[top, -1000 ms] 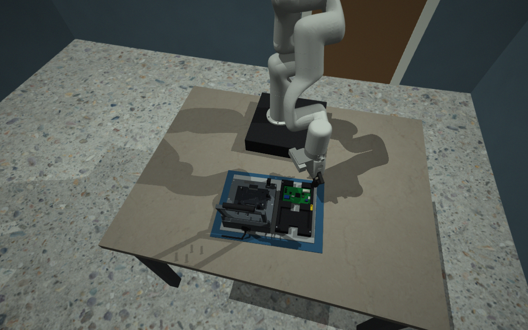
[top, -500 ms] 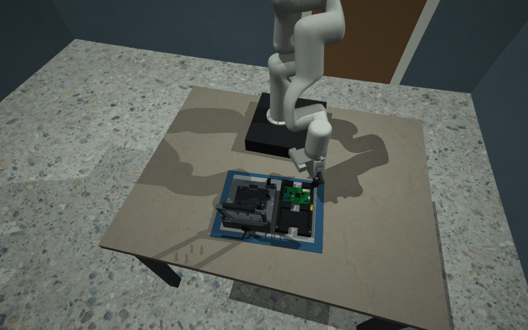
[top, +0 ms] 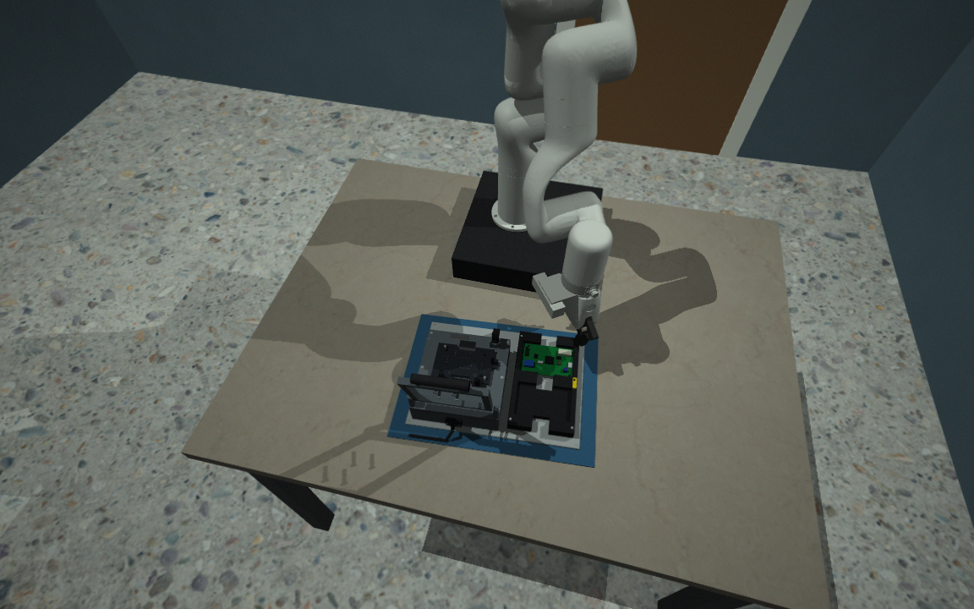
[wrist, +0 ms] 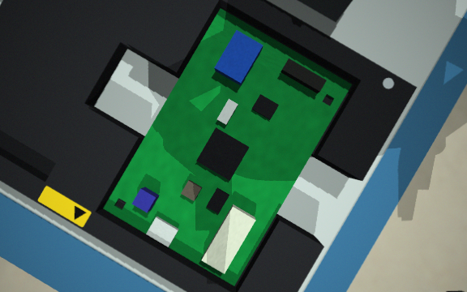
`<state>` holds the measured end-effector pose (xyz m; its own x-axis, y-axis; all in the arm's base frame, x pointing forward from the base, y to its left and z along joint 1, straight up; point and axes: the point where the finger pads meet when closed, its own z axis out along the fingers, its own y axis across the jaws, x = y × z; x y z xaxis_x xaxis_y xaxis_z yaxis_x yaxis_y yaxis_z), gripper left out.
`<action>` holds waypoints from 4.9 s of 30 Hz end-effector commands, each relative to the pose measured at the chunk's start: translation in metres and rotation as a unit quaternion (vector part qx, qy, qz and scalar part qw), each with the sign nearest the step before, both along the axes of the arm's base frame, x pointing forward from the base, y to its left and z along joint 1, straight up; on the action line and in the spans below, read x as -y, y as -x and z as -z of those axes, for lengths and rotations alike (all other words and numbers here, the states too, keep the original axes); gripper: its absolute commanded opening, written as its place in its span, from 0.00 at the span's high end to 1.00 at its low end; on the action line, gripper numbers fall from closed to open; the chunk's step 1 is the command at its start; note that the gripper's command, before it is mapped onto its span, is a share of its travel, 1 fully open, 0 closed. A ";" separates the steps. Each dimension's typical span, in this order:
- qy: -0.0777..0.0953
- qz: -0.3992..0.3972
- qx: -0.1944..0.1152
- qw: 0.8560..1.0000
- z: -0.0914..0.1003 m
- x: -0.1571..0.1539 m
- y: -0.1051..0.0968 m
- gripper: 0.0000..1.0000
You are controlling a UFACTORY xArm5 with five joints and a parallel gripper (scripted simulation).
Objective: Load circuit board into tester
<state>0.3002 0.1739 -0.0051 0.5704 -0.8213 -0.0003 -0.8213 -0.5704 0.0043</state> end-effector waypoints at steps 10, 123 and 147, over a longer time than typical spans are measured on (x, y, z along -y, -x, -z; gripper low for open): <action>-0.001 0.000 0.001 1.000 -0.001 -0.001 -0.001 0.00; -0.002 -0.528 0.000 0.849 -0.001 0.037 -0.070 0.00; -0.002 -0.754 0.000 0.657 -0.001 0.037 -0.070 0.00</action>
